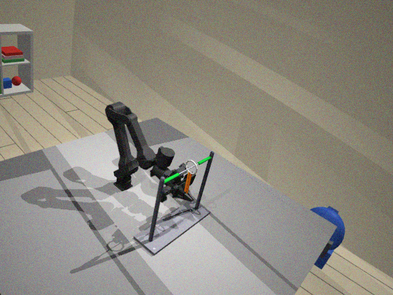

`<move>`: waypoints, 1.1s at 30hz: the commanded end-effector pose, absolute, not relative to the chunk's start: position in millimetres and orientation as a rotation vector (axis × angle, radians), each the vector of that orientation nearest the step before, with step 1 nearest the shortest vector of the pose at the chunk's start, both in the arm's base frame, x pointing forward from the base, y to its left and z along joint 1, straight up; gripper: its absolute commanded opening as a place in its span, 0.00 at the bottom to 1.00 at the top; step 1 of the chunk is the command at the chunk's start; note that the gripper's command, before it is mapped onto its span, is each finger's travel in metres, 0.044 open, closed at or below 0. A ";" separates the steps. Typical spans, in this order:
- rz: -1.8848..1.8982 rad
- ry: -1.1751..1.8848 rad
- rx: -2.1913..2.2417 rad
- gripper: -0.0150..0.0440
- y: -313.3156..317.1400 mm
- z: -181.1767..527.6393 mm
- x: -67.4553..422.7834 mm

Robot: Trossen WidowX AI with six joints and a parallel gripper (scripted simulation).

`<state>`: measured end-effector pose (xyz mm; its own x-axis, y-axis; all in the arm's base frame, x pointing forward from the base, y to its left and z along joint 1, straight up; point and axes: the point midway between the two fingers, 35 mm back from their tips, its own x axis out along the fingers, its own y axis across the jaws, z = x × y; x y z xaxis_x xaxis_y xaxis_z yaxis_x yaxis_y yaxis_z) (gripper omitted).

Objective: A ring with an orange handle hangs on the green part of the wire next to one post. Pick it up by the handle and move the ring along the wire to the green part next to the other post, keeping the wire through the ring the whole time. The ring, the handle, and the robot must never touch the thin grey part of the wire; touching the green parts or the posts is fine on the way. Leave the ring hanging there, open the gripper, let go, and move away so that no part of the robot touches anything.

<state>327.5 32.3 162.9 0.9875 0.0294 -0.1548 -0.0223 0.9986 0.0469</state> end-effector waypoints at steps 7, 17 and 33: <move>0.032 0.158 0.040 0.00 40.8 163.2 328.0; 0.052 0.158 0.018 0.00 48.4 163.4 327.9; 0.074 0.158 0.000 0.00 62.4 163.5 327.4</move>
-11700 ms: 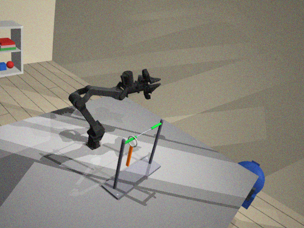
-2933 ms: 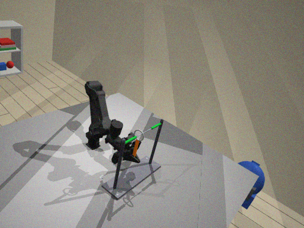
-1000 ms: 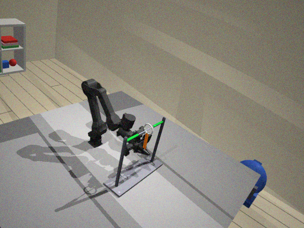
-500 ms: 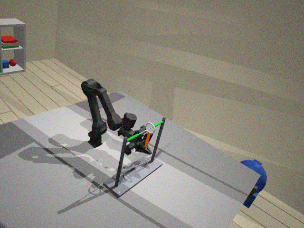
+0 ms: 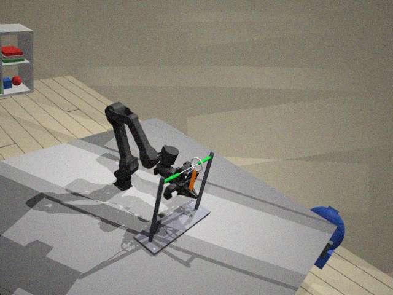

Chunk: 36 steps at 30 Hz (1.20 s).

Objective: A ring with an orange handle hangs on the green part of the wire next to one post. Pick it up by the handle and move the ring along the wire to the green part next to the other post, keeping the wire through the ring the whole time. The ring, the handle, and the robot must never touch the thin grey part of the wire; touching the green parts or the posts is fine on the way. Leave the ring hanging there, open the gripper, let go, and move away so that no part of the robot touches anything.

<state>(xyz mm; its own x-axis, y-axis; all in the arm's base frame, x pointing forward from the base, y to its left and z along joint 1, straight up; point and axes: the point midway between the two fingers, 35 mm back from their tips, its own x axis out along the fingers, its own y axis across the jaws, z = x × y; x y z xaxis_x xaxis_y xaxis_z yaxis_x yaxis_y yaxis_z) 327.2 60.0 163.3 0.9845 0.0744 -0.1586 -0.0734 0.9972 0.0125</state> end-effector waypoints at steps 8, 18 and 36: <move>0.080 0.159 -0.001 0.00 70.2 163.5 327.1; 0.085 0.159 -0.001 0.00 80.2 163.6 326.8; 0.088 0.160 0.000 0.00 85.5 147.0 326.9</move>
